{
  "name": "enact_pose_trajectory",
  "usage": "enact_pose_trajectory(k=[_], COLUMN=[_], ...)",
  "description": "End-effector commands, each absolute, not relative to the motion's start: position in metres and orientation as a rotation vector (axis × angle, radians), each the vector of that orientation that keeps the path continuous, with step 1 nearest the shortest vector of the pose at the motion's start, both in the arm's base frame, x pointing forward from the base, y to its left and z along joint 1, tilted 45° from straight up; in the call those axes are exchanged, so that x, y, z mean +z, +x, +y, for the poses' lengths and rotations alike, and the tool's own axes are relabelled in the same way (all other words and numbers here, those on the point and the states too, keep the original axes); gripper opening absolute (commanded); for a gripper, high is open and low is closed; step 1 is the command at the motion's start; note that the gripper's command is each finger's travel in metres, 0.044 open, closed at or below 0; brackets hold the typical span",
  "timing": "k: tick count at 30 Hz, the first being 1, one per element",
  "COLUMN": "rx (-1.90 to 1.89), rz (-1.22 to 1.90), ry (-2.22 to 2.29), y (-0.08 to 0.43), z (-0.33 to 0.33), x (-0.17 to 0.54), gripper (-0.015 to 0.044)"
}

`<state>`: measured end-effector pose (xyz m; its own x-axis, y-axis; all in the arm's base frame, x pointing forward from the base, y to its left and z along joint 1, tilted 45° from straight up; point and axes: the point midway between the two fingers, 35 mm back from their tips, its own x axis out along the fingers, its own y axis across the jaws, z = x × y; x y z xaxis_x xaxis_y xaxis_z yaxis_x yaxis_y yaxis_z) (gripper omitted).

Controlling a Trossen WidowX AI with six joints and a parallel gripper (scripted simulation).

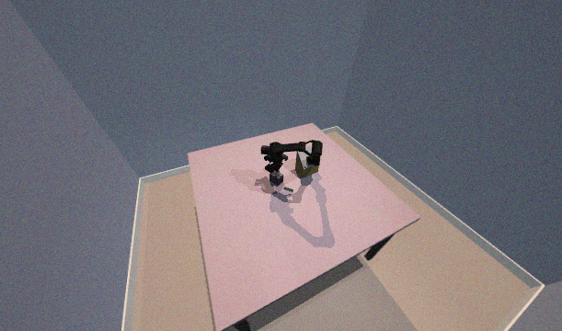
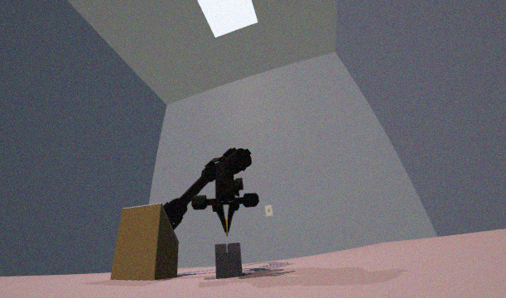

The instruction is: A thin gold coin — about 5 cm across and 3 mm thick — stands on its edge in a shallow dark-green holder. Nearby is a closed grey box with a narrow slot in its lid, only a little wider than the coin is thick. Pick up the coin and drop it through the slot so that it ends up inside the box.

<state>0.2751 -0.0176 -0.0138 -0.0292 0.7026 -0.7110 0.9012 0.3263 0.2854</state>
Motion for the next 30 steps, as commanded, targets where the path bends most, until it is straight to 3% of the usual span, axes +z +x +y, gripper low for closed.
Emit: enact_pose_trajectory(k=[1, 30], rx=[-0.312, -0.303], rz=[1.787, 1.785], ry=[1.434, 1.432], y=[0.2748, 0.2757], z=[-0.0165, -0.0196], x=[-0.0134, -0.0194], gripper=[0.0, 0.0])
